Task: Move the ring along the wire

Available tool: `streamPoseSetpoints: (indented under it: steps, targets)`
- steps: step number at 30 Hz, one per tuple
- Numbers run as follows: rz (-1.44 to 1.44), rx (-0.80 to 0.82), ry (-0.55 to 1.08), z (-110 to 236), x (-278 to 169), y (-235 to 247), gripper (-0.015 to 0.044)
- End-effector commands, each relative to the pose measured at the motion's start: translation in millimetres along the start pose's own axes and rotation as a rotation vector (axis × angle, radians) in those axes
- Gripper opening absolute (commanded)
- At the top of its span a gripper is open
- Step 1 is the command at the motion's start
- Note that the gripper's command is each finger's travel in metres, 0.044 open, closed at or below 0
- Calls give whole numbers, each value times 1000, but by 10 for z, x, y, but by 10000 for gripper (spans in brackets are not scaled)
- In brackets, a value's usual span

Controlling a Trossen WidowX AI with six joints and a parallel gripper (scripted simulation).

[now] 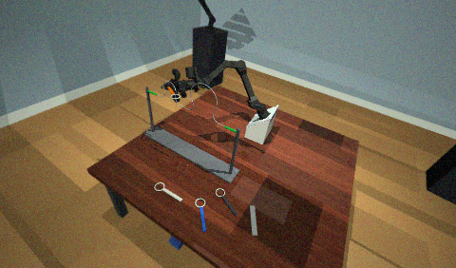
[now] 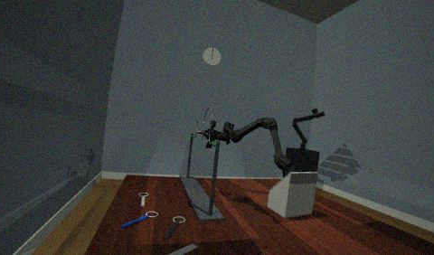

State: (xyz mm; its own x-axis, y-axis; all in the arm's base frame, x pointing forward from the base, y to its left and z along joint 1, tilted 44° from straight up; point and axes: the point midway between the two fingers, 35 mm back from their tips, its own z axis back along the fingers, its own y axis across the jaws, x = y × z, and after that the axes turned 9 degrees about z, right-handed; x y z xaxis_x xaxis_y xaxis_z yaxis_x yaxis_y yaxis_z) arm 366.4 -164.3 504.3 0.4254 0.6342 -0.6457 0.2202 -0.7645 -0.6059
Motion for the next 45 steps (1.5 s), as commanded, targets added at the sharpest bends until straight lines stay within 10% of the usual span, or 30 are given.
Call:
streamPoseSetpoints:
  steps: [1, 45]
  targets:
    - [-73, 47, -1, 8, 42, 167, -150]
    - [-954, 543, 14, 536, 956, 1247, -150]
